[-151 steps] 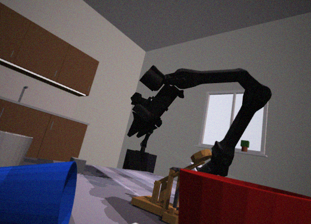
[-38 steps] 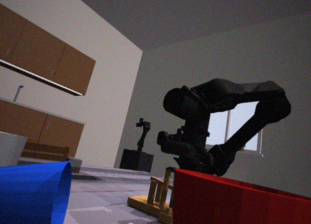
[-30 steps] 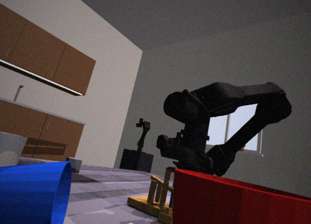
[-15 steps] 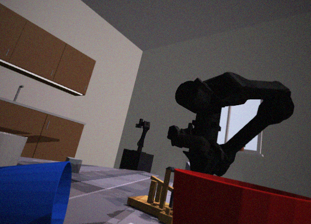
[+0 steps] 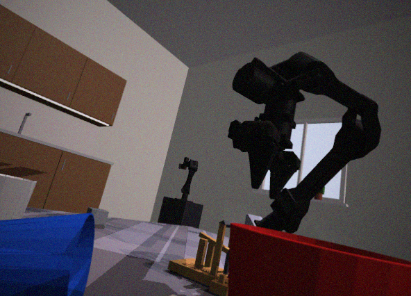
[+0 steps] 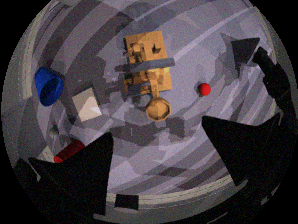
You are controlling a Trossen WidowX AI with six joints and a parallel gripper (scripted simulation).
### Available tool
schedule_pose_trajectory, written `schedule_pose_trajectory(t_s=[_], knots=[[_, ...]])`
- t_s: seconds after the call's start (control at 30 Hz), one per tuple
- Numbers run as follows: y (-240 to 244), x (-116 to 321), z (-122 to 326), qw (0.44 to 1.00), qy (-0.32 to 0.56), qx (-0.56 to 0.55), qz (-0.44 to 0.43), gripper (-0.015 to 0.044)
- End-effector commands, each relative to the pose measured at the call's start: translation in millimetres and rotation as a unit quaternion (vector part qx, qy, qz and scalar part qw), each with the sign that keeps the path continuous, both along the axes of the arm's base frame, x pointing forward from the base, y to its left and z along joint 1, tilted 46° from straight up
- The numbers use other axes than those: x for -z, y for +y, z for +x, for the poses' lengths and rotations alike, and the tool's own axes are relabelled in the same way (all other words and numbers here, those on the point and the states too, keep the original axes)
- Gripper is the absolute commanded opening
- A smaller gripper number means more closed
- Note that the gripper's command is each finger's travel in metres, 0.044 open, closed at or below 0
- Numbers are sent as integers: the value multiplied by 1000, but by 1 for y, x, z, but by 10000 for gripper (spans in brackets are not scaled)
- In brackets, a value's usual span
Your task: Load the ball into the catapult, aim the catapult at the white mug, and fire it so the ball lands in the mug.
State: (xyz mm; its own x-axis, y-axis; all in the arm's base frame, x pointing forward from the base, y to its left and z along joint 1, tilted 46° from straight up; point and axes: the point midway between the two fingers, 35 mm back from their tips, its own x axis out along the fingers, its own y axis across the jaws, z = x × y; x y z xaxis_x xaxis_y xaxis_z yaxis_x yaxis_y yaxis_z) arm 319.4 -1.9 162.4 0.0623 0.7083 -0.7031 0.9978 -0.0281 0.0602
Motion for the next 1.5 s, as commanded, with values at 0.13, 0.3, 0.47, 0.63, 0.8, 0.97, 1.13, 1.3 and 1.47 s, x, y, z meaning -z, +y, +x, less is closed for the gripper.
schedule_pose_trajectory(t_s=[0.13,0.3,0.47,0.63,0.8,0.97,1.13,1.3,1.47], knots=[[-42,89,1,1000,0,-26,3,440],[-47,99,-1,1000,-2,-29,4,440],[-40,107,1,1000,-2,-29,4,440],[-13,131,2,1000,-2,-29,5,440],[-12,133,2,1000,-2,-29,5,440],[-6,138,3,1000,-2,-29,4,440],[0,144,3,1000,-2,-29,4,440],[6,150,4,1000,-2,-29,5,440],[12,155,4,1000,-2,-29,5,440]])
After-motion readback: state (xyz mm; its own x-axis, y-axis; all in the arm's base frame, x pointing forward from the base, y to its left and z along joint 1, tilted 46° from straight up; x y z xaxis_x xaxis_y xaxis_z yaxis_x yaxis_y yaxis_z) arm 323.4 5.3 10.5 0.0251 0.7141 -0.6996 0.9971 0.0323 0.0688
